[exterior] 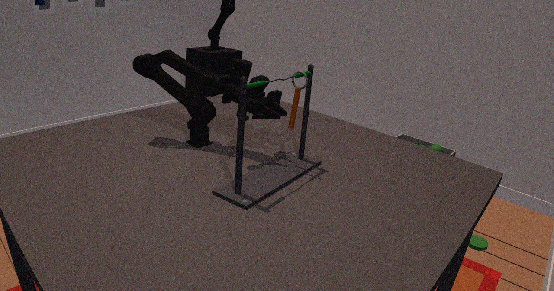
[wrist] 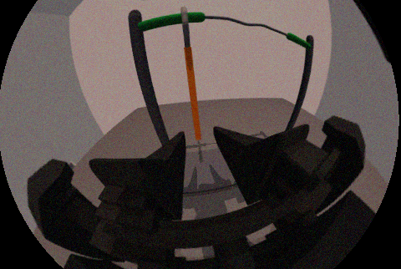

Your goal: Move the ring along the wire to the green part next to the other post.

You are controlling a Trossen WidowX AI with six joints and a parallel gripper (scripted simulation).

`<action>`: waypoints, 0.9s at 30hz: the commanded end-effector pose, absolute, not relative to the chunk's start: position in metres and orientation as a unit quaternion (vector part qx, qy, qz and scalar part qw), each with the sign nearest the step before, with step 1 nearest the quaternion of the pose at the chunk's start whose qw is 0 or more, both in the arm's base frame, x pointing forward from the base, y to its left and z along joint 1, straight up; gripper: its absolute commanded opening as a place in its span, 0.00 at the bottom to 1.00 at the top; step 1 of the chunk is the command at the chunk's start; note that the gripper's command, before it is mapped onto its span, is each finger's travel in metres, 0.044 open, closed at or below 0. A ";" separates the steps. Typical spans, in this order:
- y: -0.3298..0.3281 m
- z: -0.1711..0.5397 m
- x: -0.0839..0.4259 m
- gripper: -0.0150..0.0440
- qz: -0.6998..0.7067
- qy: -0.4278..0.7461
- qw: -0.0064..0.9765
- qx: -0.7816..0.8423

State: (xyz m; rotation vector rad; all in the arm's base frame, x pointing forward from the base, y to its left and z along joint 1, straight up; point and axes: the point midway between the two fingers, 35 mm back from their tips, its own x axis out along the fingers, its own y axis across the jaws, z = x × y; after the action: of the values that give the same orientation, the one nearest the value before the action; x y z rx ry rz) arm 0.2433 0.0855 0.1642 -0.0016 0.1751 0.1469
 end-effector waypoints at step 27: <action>0.085 0.162 0.241 0.57 0.074 0.089 0.993 -0.002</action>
State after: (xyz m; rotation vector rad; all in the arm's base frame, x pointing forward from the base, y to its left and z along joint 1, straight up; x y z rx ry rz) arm 0.2415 0.0855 0.1620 -0.0042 0.1795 0.1488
